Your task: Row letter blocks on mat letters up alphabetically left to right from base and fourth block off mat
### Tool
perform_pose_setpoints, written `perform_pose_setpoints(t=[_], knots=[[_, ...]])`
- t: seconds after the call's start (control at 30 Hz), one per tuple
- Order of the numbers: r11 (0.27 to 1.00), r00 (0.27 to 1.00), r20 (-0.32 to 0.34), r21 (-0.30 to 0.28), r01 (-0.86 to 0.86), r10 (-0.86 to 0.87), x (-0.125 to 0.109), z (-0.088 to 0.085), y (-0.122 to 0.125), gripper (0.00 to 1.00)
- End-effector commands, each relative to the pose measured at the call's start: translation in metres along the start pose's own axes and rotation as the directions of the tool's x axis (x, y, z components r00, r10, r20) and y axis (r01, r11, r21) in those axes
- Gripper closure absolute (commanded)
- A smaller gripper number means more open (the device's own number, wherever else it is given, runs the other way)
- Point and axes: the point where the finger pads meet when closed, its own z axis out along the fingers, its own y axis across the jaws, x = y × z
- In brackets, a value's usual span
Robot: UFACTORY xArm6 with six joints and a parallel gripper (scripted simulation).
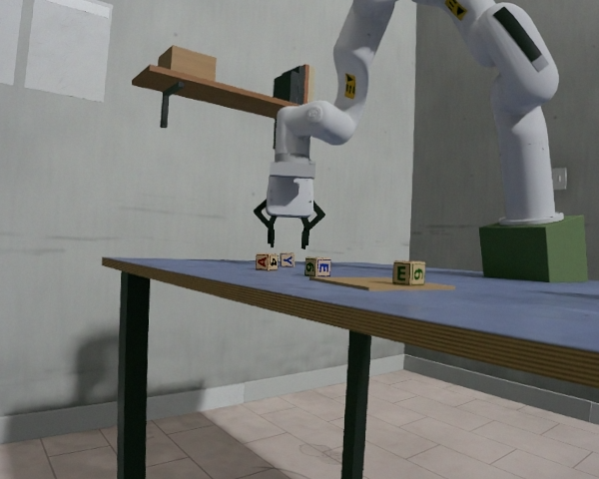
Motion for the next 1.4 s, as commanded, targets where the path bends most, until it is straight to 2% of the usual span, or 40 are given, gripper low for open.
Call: perform_pose_setpoints(t=[0.0, 0.47, 0.7, 1.37], knots=[[1.000, 1.000, 0.001, -0.004, 0.000, 0.000, 0.000, -0.001, 0.002, 0.31], [1.000, 1.000, 0.001, -0.004, 0.000, 0.000, 0.000, 0.024, 0.002, 0.31], [1.000, 1.000, 0.001, -0.004, 0.000, 0.000, 0.000, 0.032, 0.002, 0.31], [1.000, 1.000, 0.001, -0.004, 0.000, 0.000, 0.000, 0.034, 0.002, 0.31]])
